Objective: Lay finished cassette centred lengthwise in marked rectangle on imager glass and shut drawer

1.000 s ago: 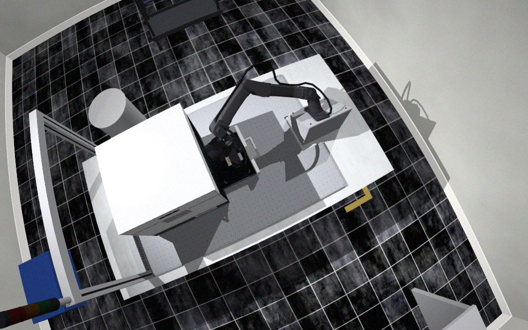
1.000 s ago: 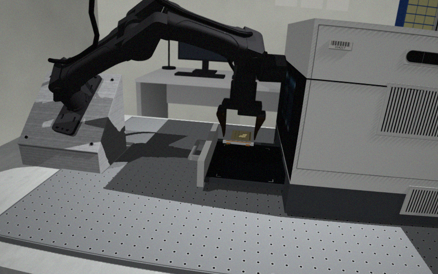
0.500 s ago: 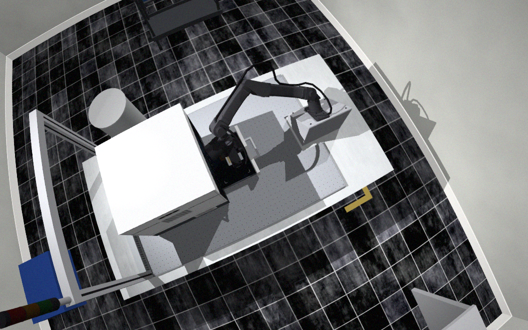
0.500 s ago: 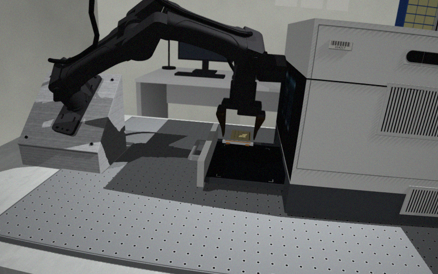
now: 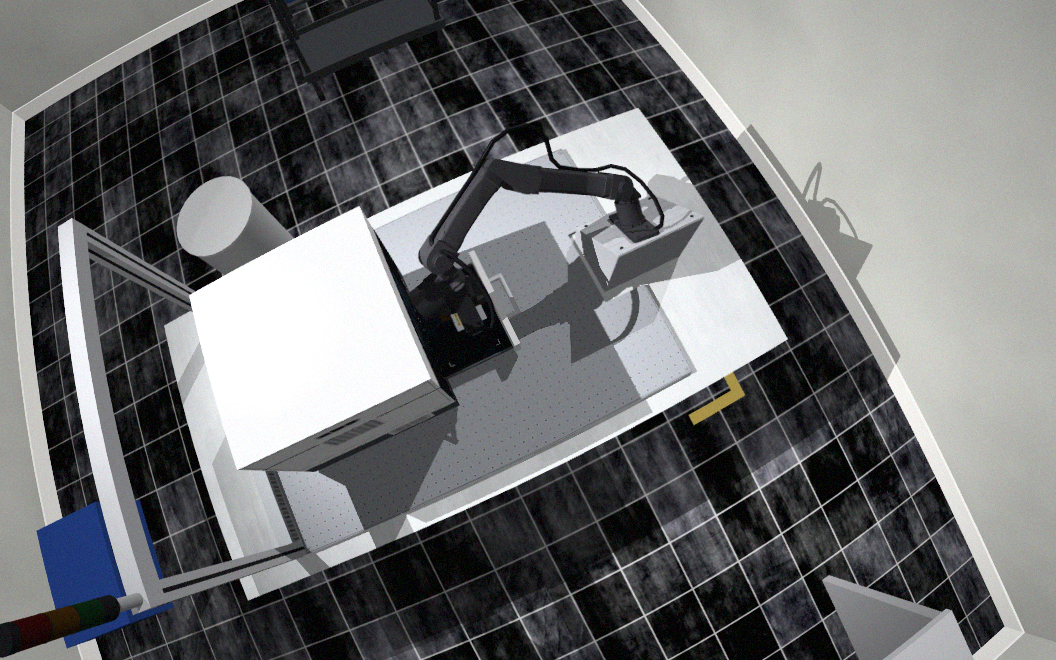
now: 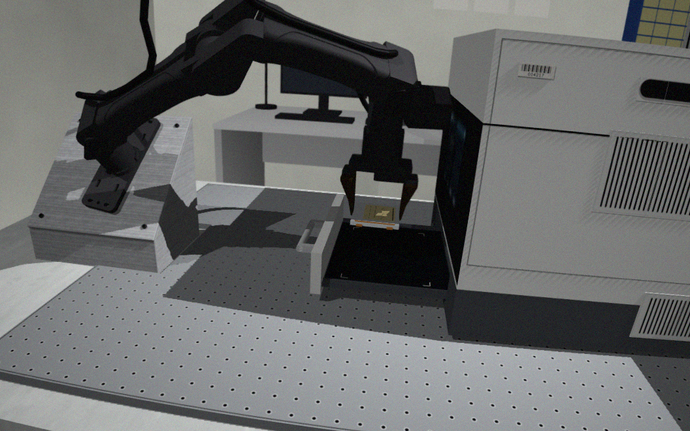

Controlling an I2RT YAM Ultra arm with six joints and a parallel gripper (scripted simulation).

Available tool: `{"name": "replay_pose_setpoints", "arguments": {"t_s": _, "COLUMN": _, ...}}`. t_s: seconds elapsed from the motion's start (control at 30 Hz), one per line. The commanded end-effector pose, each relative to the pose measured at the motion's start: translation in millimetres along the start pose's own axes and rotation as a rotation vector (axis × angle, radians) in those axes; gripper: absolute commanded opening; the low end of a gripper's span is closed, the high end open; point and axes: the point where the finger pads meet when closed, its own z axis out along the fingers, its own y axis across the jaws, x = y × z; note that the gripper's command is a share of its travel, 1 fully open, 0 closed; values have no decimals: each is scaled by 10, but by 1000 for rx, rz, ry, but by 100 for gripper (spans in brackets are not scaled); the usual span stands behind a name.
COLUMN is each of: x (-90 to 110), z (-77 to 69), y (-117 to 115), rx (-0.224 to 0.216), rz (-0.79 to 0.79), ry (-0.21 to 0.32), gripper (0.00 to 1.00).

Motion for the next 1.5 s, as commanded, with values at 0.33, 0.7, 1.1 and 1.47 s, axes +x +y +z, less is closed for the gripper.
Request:
{"name": "replay_pose_setpoints", "arguments": {"t_s": 0.33, "x": 2, "z": -131, "y": -108, "rx": 45, "rz": 12, "ry": -13, "gripper": 0}}
{"name": "replay_pose_setpoints", "arguments": {"t_s": 0.7, "x": -59, "z": 39, "y": -22, "rx": 25, "rz": -16, "ry": -7, "gripper": 0}}
{"name": "replay_pose_setpoints", "arguments": {"t_s": 1.1, "x": -98, "z": 266, "y": -16, "rx": 13, "rz": -21, "ry": -5, "gripper": 0}}
{"name": "replay_pose_setpoints", "arguments": {"t_s": 1.47, "x": -63, "z": 316, "y": -46, "rx": 28, "rz": -13, "ry": -8, "gripper": 0}}
